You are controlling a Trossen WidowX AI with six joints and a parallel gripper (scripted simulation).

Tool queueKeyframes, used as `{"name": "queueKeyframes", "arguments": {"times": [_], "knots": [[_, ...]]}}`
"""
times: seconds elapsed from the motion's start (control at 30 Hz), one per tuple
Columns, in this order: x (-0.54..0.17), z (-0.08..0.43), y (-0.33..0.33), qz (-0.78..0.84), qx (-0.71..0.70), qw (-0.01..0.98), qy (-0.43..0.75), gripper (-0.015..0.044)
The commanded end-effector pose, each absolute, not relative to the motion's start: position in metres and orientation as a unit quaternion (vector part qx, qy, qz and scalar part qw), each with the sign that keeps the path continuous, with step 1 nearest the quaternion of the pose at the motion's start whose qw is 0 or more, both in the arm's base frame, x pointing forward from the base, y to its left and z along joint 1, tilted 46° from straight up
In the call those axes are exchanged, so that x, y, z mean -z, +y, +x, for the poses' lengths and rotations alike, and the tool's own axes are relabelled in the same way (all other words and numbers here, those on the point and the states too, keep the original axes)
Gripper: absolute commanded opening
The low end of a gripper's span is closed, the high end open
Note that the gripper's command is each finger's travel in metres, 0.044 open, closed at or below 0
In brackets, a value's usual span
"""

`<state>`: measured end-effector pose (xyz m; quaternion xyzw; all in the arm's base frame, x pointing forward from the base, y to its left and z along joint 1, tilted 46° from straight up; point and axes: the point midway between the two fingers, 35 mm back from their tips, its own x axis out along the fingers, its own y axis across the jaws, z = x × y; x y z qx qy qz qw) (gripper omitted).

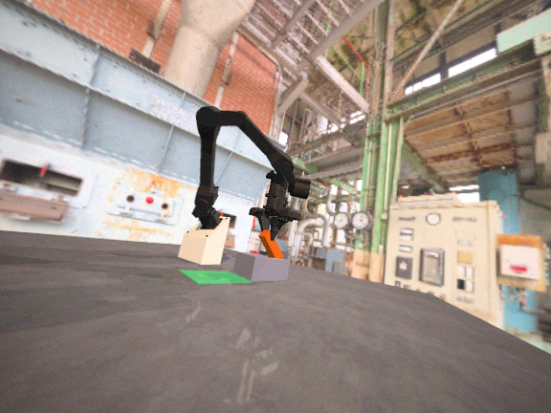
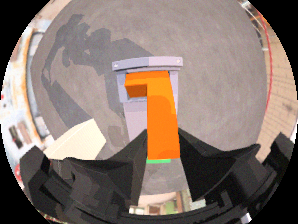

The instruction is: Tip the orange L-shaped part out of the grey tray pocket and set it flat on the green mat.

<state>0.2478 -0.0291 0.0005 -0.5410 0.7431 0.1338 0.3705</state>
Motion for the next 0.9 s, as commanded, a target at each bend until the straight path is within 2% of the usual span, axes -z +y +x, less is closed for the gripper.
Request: {"name": "queueKeyframes", "arguments": {"times": [0.0,0.87], "knots": [[-0.006,0.250,-0.023,-0.538,-0.133,0.375,0.743,0.0000],[-0.028,0.255,0.000,-0.538,-0.134,0.376,0.743,0.0000]]}}
